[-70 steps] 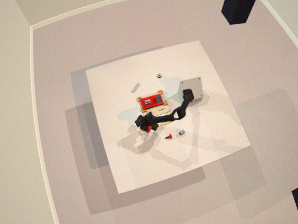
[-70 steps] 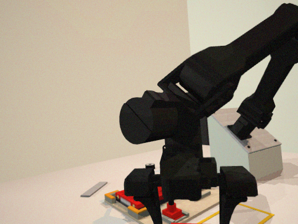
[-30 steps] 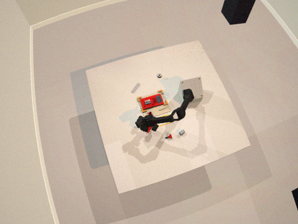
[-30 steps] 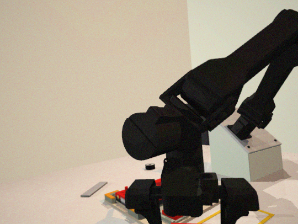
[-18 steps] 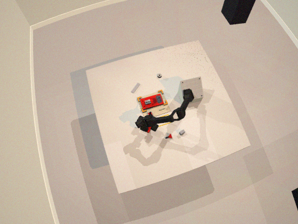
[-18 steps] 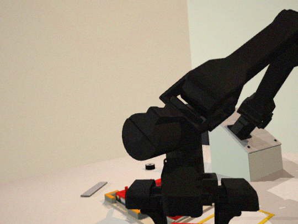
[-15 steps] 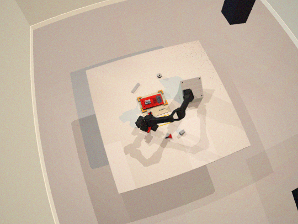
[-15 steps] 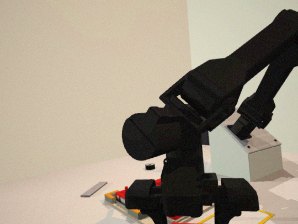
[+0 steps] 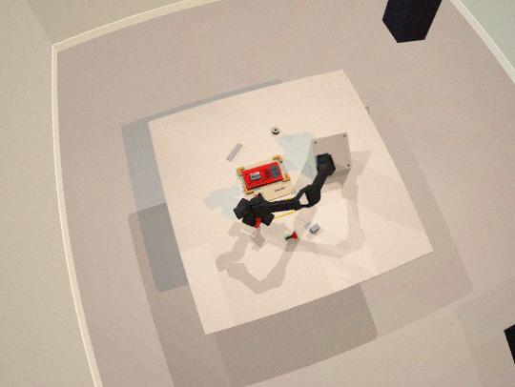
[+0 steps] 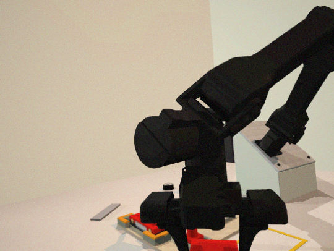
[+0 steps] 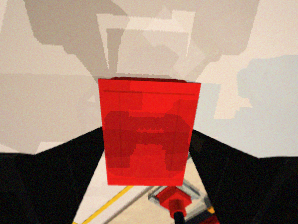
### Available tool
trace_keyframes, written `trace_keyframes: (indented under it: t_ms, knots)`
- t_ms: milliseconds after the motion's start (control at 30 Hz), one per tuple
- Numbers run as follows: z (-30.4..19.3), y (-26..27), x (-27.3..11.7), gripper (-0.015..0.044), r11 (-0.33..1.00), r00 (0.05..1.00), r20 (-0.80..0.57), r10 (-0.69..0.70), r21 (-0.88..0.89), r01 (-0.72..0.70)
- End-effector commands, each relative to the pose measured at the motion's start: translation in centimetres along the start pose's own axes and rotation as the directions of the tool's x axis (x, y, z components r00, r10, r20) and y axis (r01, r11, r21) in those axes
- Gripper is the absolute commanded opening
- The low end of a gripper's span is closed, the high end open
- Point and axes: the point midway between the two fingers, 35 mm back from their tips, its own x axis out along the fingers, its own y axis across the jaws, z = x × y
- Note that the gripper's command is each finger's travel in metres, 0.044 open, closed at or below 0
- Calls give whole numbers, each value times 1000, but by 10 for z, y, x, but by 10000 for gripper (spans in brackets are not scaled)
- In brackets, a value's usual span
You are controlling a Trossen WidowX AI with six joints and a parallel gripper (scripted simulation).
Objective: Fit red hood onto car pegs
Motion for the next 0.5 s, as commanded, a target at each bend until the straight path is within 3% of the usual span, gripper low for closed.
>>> trace_keyframes:
  t_ms: [0, 467]
  knots:
    - [4, 0, -15, 0, 1000, 1000, 13, -3, -11, 3]
    - [3, 0, -59, 0, 1000, 1000, 11, -5, -11, 5]
